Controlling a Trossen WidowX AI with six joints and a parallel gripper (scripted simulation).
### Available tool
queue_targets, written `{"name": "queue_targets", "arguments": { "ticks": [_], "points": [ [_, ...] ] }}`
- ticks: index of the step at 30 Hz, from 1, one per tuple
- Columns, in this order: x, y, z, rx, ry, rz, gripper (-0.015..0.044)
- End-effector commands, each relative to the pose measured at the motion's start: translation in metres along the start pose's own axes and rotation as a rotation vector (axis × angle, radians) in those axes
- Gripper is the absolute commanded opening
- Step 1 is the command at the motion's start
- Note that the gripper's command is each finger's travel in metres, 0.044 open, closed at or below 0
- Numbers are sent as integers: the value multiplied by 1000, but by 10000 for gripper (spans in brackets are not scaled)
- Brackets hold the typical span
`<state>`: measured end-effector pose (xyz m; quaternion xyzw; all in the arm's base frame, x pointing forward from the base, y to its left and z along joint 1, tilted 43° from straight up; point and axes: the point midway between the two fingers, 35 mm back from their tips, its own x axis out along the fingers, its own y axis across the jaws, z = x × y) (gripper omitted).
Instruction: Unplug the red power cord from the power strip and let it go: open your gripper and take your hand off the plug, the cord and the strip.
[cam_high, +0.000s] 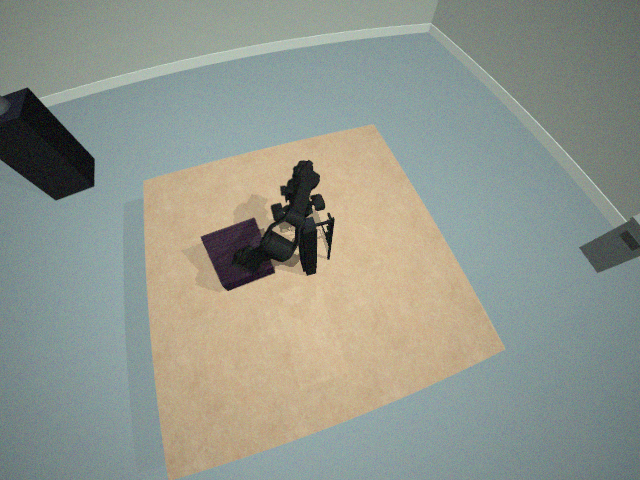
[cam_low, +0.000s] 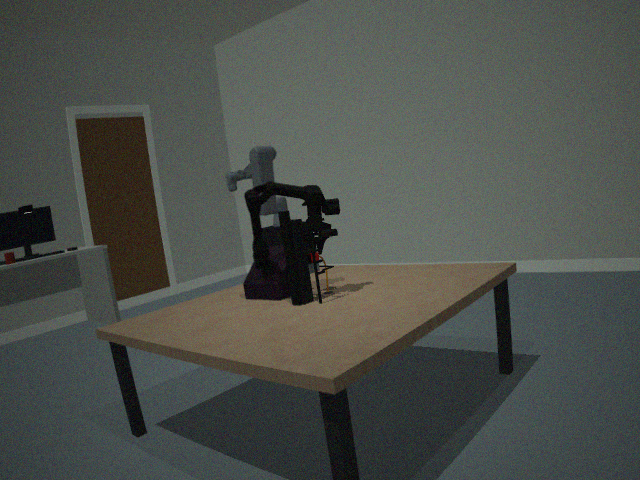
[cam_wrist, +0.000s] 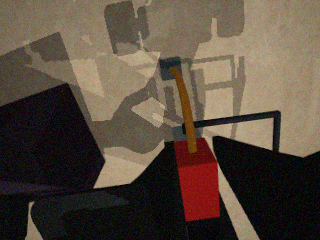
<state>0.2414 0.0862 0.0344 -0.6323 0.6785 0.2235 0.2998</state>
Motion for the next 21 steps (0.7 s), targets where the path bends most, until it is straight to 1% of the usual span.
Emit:
{"name": "queue_targets", "arguments": {
  "ticks": [1, 2, 3, 8, 17, 21],
  "points": [
    [-13, 1, 31, 14, -86, -15, 0],
    [-14, 1, 33, 14, -86, -15, 0],
    [-5, -1, 21, 26, -77, 4, 26],
    [-5, -1, 21, 26, -77, 4, 157],
    [-5, -1, 21, 26, -77, 4, 160],
    [-15, 1, 21, 13, -84, -17, 160]
  ]
}}
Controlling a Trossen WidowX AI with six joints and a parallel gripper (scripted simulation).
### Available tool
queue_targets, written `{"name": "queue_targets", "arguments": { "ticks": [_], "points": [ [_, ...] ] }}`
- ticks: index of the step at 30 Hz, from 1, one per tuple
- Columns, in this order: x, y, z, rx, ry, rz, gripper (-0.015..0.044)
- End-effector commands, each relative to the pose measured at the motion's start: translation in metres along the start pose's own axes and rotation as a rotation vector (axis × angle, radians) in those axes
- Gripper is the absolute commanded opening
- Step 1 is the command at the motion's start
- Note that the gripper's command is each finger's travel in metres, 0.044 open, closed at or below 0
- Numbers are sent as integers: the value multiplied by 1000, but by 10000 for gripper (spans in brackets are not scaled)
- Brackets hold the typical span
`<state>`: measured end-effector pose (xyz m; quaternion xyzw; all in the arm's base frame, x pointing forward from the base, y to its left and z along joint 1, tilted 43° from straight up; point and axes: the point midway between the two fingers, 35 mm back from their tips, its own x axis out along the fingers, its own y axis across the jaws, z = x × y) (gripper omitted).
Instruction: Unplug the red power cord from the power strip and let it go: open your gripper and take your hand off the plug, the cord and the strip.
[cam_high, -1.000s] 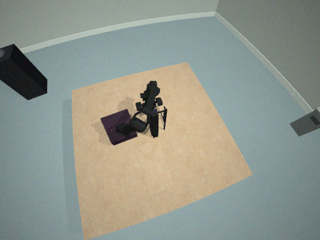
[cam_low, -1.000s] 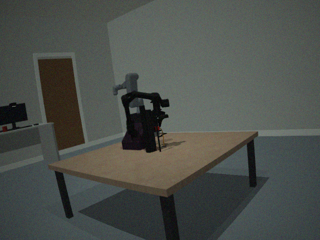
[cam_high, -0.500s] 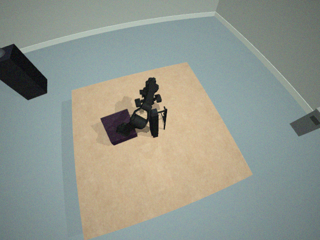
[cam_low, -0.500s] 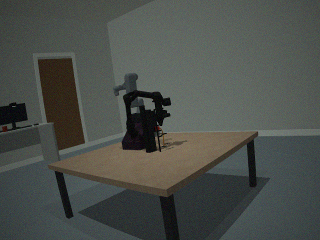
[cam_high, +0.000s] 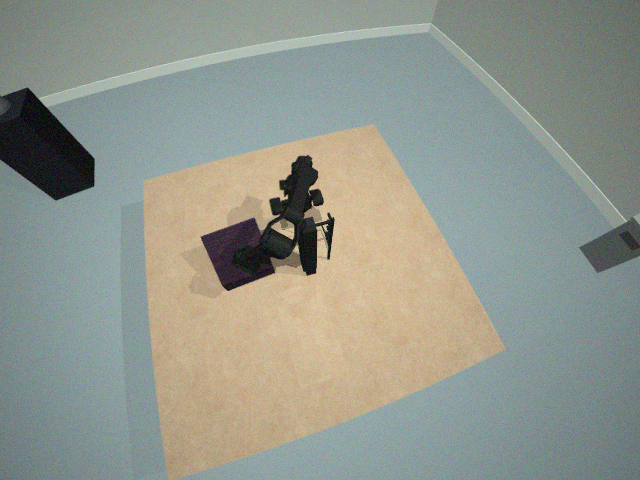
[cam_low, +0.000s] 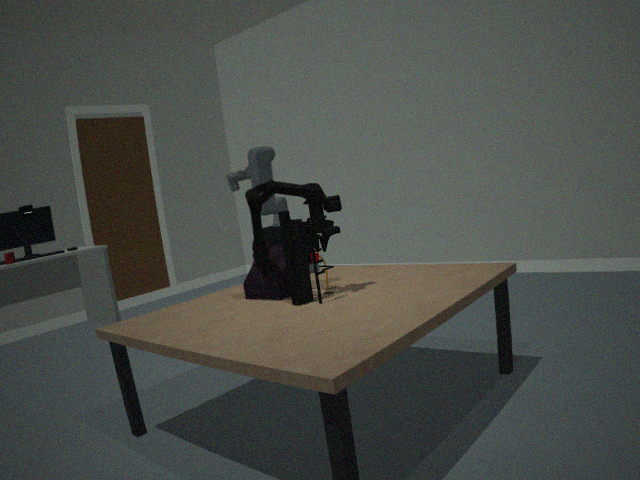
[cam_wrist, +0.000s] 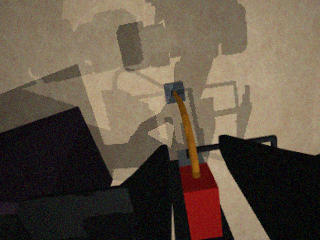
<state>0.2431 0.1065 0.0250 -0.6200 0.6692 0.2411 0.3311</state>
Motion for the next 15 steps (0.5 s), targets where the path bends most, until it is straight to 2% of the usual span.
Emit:
{"name": "queue_targets", "arguments": {
  "ticks": [1, 15],
  "points": [
    [-7, 0, 0, -7, -8, -18, 160],
    [-7, -1, -15, -7, -7, -18, 160]
  ]
}}
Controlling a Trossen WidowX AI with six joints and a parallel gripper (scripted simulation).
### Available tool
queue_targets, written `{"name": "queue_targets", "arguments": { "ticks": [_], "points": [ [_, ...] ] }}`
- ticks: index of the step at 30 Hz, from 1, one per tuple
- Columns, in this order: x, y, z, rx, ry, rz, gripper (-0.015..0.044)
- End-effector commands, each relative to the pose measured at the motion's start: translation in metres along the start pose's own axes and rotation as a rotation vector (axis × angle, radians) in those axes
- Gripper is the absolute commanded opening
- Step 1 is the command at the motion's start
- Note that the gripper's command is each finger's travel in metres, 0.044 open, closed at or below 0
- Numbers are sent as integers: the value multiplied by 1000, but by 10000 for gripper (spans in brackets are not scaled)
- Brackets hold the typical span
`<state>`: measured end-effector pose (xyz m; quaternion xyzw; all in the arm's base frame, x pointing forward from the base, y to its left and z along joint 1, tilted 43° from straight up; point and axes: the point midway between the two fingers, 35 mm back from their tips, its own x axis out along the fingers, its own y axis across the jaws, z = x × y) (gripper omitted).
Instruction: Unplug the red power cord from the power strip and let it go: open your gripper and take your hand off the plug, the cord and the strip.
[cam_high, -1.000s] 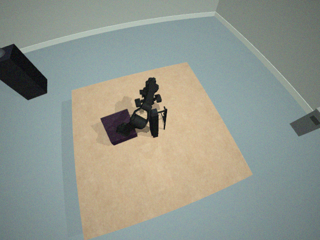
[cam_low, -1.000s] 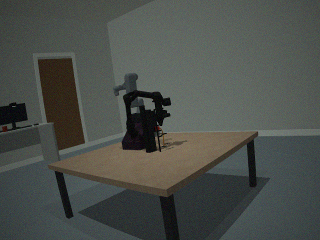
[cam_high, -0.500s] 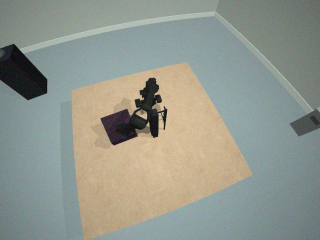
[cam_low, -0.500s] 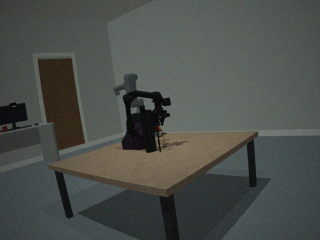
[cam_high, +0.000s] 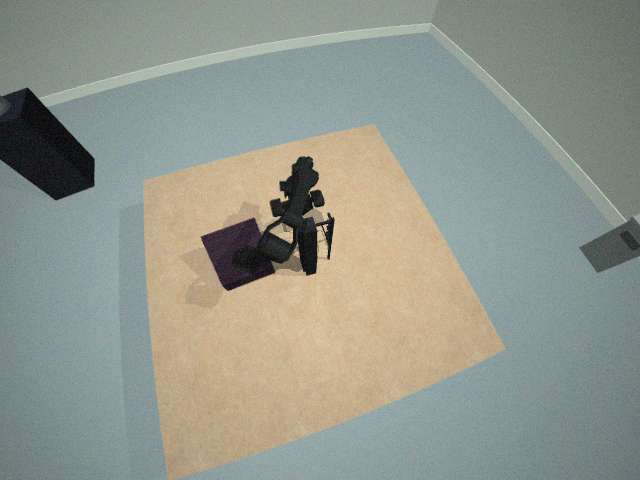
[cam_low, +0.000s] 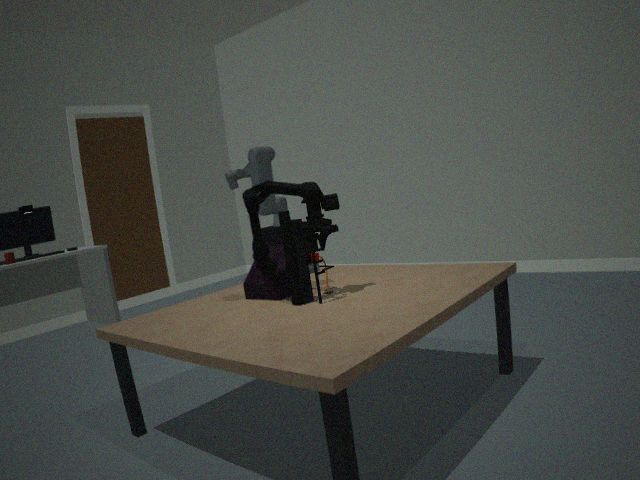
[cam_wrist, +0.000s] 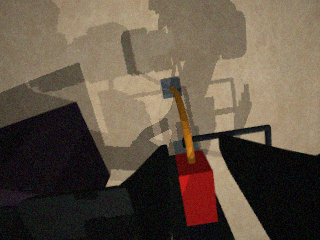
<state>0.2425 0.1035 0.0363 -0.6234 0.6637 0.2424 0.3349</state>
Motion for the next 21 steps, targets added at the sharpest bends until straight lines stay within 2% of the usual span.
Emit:
{"name": "queue_targets", "arguments": {
  "ticks": [1, 21],
  "points": [
    [-1, -1, -7, -5, 2, -5, 160],
    [0, 0, -36, -6, 4, -5, 160]
  ]
}}
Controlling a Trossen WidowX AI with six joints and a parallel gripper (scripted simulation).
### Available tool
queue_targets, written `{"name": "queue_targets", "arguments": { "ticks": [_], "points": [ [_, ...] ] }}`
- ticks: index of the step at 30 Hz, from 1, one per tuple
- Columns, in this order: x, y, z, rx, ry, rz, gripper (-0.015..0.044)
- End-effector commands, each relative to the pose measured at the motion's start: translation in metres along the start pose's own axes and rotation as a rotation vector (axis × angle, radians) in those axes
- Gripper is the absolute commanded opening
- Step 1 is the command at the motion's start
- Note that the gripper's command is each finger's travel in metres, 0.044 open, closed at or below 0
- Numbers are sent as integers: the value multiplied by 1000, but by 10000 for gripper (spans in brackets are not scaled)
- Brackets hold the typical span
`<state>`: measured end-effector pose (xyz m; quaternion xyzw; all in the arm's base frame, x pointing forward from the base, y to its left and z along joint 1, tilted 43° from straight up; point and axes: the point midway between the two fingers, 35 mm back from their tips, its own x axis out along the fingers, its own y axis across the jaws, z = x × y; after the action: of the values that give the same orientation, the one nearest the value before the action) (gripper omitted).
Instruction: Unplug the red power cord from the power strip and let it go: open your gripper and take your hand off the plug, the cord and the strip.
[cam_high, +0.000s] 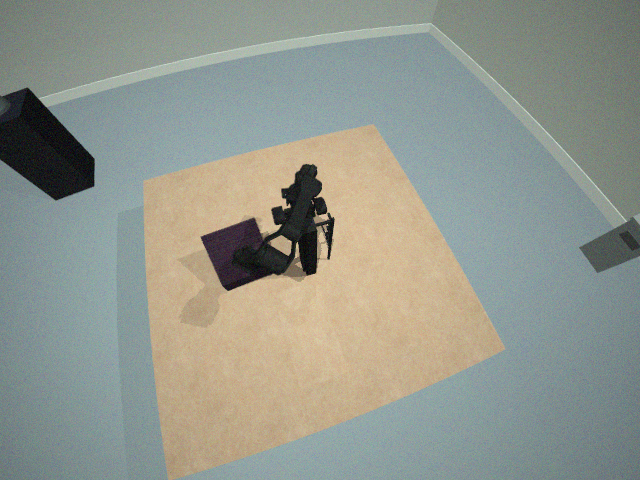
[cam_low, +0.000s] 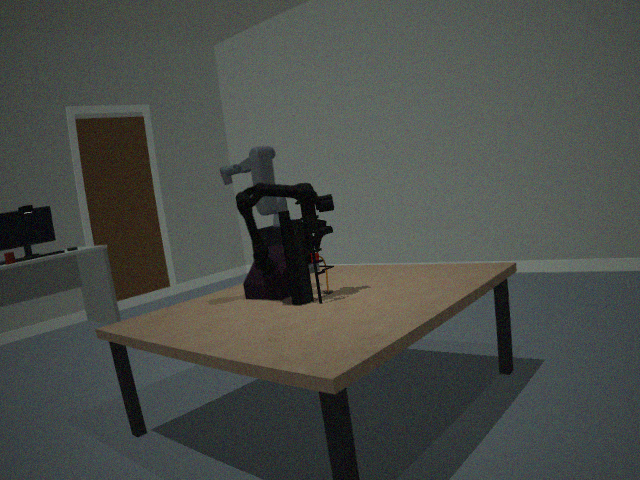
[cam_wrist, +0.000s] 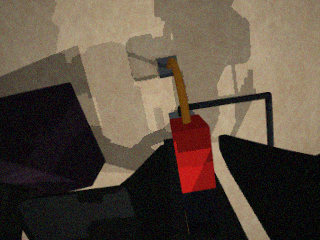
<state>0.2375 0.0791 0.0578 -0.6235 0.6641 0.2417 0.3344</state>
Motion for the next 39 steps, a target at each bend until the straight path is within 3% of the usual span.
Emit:
{"name": "queue_targets", "arguments": {
  "ticks": [1, 12, 16, 24, 39],
  "points": [
    [0, 0, -3, -6, 2, -5, 160],
    [11, 0, -3, -6, 3, -5, 160],
    [9, 0, -3, -1, 1, 1, 55],
    [9, 0, -3, -1, 1, 1, 2],
    [8, -1, 16, -2, -1, -1, 0]
  ]
}}
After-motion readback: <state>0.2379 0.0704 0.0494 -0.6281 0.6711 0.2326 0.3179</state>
